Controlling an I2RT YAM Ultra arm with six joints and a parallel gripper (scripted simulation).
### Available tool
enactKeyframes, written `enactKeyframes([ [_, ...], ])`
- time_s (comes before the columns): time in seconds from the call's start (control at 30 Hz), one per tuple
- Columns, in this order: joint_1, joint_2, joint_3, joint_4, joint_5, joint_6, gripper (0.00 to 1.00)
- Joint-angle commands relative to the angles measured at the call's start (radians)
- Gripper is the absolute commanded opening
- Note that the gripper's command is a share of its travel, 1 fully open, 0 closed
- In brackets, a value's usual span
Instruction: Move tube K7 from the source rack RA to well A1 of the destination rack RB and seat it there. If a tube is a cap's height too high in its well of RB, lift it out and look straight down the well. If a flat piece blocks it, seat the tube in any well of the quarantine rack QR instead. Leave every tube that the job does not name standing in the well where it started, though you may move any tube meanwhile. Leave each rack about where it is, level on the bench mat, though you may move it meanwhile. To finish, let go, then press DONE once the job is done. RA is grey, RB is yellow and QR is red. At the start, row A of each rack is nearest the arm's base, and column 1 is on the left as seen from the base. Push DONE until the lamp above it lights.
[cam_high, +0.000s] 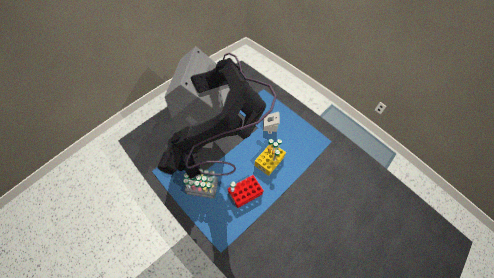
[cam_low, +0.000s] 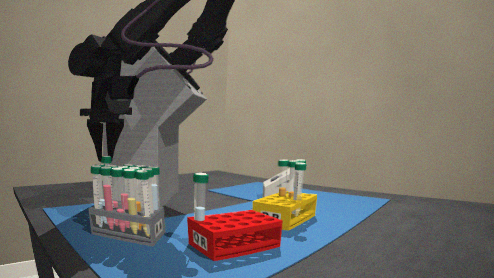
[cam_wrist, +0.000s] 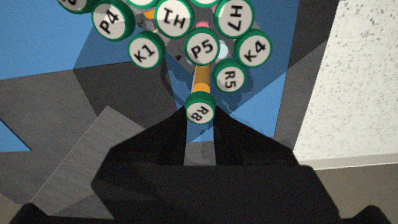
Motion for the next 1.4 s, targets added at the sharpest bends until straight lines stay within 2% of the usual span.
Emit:
enactKeyframes([
  [0.0, -0.005, 0.013, 0.036, 0.032, 0.008, 0.021, 0.00],
  [1.03, 0.012, 0.044, 0.044, 0.083, 0.009, 0.060, 0.00],
  [1.37, 0.022, 0.029, 0.025, 0.073, 0.000, 0.054, 0.00],
])
